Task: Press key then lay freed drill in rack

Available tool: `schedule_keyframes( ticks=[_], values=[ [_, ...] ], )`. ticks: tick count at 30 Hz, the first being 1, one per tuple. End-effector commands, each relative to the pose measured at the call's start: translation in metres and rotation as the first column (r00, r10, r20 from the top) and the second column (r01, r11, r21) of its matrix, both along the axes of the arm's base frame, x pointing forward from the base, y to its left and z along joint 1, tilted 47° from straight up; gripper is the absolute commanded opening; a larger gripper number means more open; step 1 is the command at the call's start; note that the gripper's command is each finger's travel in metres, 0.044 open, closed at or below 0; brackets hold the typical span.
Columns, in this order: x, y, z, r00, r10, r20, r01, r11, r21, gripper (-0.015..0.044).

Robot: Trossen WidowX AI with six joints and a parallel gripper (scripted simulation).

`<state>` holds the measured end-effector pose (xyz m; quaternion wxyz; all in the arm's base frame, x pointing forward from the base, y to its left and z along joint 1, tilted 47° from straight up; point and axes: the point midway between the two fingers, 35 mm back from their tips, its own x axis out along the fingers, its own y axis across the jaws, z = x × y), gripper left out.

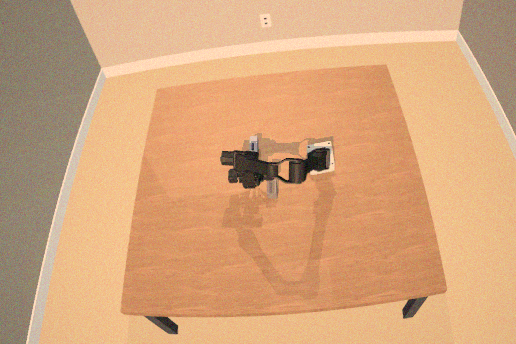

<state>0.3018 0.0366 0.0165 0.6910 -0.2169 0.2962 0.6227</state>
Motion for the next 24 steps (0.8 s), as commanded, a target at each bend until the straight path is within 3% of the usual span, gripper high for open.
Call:
schedule_keyframes(
  ticks=[1, 9, 24],
  values=[
    [0.0001, -0.0001, 0.0001, 1.000, 0.000, 0.000, 0.000, 1.000, 0.000, 0.0072],
    [0.0001, -0.0001, 0.0001, 1.000, 0.000, 0.000, 0.000, 1.000, 0.000, 0.0000],
    [-0.0018, -0.0024, 0.0026, 1.000, 0.003, -0.002, -0.003, 1.000, -0.001, 0.0000]
  ],
)
